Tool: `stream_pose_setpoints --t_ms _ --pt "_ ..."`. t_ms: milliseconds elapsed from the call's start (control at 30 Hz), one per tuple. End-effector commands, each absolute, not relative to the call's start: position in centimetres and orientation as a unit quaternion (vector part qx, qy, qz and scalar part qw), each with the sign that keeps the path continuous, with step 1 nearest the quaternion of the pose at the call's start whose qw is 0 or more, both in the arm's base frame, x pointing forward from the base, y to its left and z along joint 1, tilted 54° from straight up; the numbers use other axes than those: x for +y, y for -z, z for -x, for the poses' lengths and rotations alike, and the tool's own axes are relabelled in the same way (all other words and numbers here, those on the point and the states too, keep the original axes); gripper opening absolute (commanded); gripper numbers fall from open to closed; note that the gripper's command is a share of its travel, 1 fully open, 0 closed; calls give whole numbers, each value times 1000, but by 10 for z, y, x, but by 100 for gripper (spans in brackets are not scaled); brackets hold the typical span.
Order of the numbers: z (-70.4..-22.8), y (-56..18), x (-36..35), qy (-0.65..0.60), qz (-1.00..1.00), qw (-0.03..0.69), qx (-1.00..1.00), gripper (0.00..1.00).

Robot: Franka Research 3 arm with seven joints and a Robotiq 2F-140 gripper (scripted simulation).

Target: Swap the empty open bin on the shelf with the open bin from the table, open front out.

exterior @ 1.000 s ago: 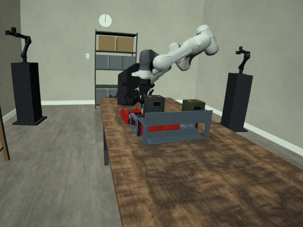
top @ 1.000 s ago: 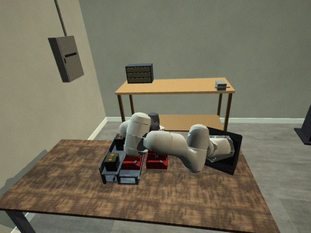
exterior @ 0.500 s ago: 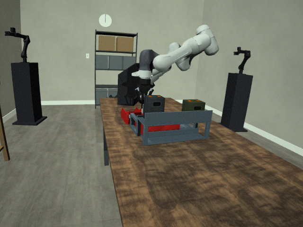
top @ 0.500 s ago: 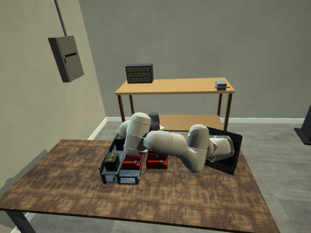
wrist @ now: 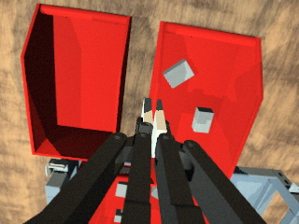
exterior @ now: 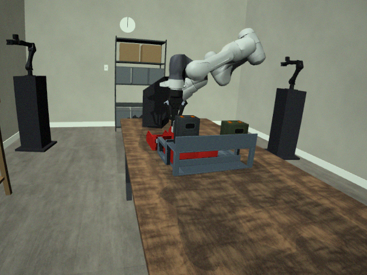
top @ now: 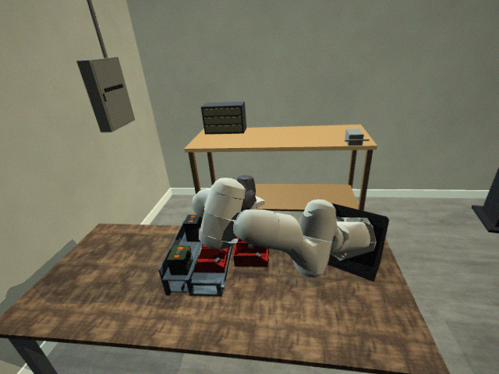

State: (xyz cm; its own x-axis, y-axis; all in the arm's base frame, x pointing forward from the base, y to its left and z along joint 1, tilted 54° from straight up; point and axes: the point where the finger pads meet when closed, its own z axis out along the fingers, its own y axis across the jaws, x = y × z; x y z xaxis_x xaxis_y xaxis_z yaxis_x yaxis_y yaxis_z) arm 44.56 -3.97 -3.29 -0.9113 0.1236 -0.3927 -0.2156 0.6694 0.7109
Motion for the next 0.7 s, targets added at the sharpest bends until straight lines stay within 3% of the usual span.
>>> stream_pose_setpoints --t_ms 0,667 --pt "-443 29 -44 -408 22 207 889 0" --pt "-442 28 -45 -408 22 207 889 0"
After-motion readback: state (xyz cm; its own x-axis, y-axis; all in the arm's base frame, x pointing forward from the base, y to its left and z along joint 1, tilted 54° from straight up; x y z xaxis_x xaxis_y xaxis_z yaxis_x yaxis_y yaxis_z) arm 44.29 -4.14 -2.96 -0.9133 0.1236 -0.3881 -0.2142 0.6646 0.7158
